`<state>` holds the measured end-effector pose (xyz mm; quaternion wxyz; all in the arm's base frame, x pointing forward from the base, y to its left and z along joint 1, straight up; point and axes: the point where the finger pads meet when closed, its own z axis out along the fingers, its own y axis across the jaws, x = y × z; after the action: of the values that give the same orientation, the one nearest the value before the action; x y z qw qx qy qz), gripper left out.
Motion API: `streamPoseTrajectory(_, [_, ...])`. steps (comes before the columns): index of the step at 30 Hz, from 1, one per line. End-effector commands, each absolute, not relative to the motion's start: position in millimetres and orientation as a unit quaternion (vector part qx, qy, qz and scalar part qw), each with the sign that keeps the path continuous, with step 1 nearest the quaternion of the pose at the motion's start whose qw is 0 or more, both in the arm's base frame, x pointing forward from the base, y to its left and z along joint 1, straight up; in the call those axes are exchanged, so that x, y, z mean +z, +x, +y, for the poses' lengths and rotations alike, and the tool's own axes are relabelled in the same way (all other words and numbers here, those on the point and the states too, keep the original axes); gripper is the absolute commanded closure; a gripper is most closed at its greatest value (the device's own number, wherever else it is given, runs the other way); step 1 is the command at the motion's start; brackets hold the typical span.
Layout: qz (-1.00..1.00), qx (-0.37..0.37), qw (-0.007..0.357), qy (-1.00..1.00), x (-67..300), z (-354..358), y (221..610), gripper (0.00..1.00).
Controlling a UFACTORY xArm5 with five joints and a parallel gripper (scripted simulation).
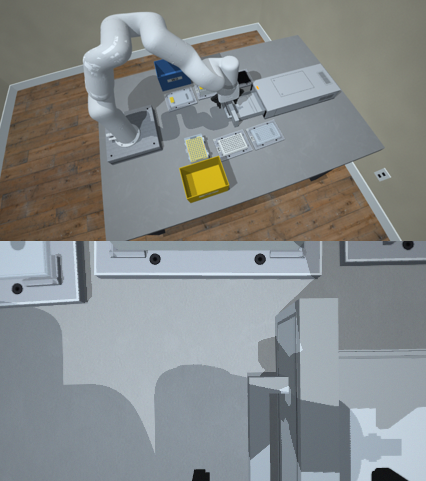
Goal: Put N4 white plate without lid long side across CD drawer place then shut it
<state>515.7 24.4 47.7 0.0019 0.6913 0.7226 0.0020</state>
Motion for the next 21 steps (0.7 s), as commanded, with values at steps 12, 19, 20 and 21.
streamPoseTrajectory(12, [0.723, 0.002, 0.005, 0.691, 25.9, 24.4, 517.4, 0.12])
streamPoseTrajectory(19, [0.723, 0.002, 0.005, 0.691, 17.5, 24.3, 517.5, 0.12])
streamPoseTrajectory(20, [0.723, 0.002, 0.005, 0.691, 17.5, 24.3, 517.5, 0.12])
streamPoseTrajectory(21, [0.723, 0.002, 0.005, 0.691, 17.5, 24.3, 517.5, 0.12])
